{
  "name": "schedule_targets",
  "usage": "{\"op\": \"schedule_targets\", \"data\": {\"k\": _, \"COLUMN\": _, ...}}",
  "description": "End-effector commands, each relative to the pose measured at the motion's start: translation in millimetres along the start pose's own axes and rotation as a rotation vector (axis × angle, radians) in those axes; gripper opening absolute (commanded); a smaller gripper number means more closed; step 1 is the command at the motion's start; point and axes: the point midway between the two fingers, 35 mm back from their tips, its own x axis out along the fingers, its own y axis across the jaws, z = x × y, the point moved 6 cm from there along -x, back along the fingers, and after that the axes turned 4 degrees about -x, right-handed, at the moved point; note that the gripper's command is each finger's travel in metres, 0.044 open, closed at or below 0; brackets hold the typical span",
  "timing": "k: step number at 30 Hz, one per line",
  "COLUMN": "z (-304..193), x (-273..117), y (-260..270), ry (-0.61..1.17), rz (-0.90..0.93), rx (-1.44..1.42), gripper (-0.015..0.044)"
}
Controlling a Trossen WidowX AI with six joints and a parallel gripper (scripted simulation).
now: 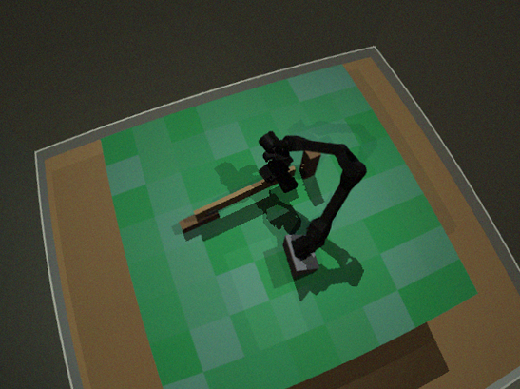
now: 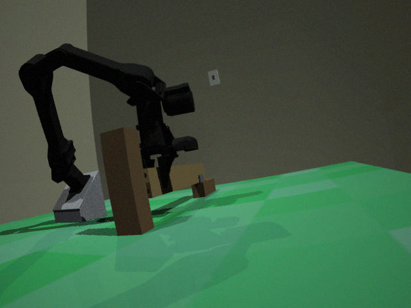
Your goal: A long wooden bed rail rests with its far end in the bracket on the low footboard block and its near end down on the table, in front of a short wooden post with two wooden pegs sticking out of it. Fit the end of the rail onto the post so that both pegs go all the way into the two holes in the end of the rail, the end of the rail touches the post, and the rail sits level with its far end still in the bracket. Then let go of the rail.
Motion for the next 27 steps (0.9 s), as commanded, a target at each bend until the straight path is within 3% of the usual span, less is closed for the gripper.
{"op": "schedule_targets", "data": {"k": 1, "z": 0.7, "x": -3.1, "y": -0.2, "ry": -0.003, "rz": -0.005, "rx": 0.000, "gripper": 0.0000}}
{"op": "schedule_targets", "data": {"k": 27, "z": 0.7, "x": -1.5, "y": 0.2, "ry": -0.003, "rz": -0.005, "rx": 0.000, "gripper": 0.0000}}
